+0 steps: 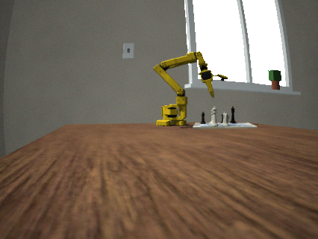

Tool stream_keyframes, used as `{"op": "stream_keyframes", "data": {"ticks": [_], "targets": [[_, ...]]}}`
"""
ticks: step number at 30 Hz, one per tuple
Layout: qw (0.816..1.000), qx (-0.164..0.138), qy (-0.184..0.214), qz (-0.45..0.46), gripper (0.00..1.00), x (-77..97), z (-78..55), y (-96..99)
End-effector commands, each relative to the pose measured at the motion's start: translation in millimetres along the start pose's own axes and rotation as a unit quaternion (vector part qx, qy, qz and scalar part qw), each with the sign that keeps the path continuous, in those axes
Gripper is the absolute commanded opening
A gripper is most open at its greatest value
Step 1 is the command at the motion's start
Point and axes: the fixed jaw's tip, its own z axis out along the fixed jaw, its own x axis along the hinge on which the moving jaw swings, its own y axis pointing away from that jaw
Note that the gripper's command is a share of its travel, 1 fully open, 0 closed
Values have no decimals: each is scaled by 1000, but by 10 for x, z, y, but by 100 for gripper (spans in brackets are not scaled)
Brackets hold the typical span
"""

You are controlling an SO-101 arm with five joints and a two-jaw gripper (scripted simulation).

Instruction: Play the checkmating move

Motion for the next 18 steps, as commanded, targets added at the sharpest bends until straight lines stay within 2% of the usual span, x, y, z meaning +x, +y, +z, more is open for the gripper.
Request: {"op": "stream_keyframes", "data": {"ticks": [1, 14, 18], "targets": [[1000, 1, 0, 9, 12, 21, 10, -14], [1000, 1, 0, 9, 12, 25, 27, -14], [1000, 1, 0, 9, 12, 35, 67, -14]]}}
